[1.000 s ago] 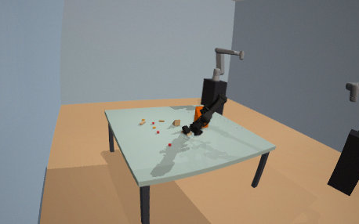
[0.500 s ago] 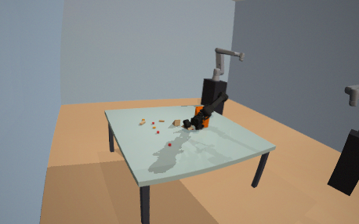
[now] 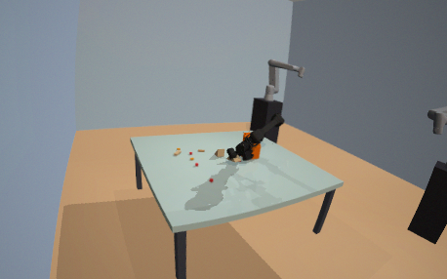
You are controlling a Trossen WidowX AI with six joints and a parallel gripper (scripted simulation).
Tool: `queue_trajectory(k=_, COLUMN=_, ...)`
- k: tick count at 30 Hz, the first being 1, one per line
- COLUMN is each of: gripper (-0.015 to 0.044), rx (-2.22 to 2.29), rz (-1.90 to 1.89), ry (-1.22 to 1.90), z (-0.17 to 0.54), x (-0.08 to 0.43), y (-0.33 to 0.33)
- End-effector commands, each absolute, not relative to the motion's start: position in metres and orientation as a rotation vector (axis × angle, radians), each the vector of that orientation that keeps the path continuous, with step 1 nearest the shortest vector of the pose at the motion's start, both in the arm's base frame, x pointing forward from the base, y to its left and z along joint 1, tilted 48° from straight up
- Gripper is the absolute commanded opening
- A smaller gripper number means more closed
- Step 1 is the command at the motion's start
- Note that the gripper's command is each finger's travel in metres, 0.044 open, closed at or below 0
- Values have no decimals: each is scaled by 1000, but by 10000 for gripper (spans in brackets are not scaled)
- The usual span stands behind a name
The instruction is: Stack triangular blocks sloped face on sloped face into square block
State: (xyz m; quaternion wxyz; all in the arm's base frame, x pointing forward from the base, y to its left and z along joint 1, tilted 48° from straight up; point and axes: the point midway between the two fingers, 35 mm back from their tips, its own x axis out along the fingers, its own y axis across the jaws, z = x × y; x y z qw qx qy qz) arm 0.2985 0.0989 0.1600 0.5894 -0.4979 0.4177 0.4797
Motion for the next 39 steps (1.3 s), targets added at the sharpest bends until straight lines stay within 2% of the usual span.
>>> queue_trajectory(k=1, gripper=0, rx=-1038, rz=1170, ry=951, z=151, x=298, y=94)
queue_trajectory(k=20, gripper=0, rx=-465, rz=1273, ry=638, z=154, x=302, y=76)
queue_trajectory(k=28, gripper=0, rx=-462, rz=1271, ry=636, z=153, x=304, y=73)
queue_trajectory(k=39, gripper=0, rx=-492, rz=1240, ry=670, z=124, x=317, y=32)
